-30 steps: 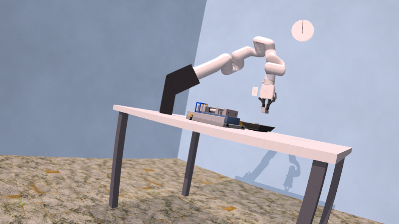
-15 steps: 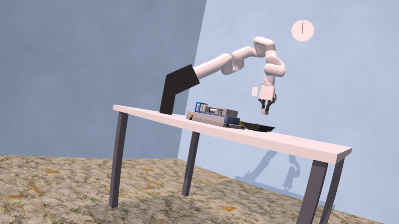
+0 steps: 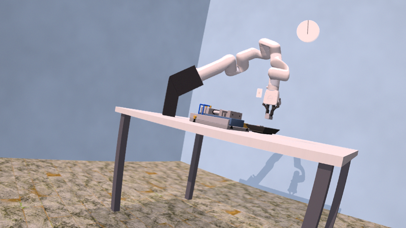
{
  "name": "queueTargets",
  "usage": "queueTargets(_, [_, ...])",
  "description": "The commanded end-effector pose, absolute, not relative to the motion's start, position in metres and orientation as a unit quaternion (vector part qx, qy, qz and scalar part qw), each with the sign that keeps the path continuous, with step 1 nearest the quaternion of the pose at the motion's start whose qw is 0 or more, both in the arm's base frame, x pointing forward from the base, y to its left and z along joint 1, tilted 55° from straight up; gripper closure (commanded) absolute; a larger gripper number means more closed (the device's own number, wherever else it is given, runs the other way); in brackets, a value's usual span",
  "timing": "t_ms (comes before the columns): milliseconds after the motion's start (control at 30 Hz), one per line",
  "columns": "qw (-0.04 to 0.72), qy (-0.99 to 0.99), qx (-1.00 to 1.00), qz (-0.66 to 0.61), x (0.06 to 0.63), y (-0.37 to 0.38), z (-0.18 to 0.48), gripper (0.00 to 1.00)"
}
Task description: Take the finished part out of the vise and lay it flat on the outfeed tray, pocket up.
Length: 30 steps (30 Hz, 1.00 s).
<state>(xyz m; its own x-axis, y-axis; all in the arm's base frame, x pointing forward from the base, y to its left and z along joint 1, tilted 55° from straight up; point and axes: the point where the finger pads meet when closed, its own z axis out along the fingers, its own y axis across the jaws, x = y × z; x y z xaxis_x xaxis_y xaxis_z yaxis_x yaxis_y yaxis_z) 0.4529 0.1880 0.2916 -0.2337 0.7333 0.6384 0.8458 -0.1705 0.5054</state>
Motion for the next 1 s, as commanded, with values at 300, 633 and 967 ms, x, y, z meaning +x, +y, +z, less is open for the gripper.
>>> queueTargets(300, [0.061, -0.64, -0.616, -0.455, 0.466, 0.203, 0.278, 1.0])
queueTargets(633, [0.061, -0.64, -0.616, -0.455, 0.475, 0.216, 0.267, 1.0])
queueTargets(967, [0.061, -0.64, -0.616, -0.455, 0.482, 0.224, 0.259, 1.0])
